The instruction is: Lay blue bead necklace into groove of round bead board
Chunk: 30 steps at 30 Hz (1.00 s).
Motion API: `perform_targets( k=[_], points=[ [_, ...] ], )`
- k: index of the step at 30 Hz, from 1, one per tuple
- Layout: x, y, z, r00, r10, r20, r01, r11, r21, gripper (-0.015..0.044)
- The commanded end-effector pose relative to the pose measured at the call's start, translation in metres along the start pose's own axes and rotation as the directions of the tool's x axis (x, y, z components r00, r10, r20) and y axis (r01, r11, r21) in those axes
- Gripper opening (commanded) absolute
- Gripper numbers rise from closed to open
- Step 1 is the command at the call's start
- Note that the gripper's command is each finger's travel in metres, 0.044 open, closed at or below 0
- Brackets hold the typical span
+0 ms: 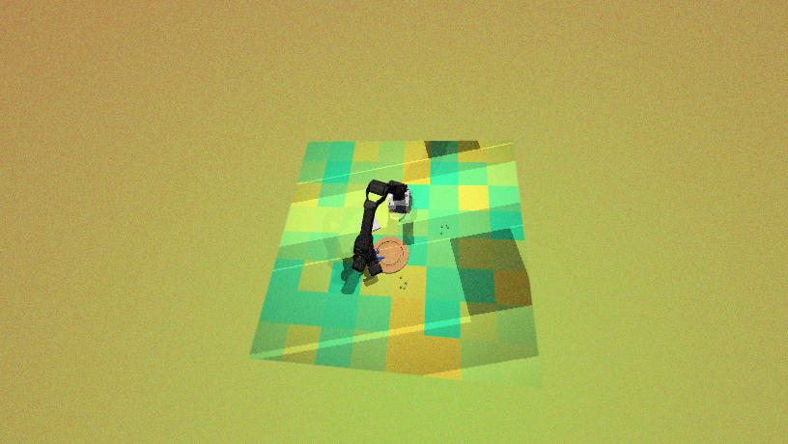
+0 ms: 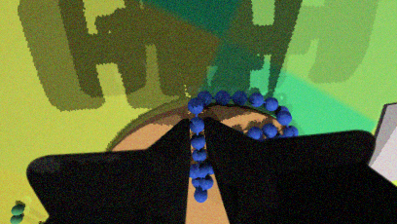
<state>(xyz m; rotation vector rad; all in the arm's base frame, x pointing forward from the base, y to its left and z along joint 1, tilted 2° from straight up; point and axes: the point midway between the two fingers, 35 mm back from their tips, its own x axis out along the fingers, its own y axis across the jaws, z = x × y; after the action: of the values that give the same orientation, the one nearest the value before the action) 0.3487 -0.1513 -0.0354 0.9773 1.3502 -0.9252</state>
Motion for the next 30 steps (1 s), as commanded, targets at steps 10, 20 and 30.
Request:
perform_targets(
  k=[10,20,30],
  points=[
    [-0.025,0.000,0.001,1.000,0.000,0.002,0.000,1.000,0.005,0.0000],
    [-0.025,-0.004,-0.017,1.000,-0.001,0.001,0.001,1.000,0.005,0.0000],
    [-0.024,-0.013,-0.048,1.000,-0.001,-0.002,0.001,1.000,0.005,0.0000]
  ],
)
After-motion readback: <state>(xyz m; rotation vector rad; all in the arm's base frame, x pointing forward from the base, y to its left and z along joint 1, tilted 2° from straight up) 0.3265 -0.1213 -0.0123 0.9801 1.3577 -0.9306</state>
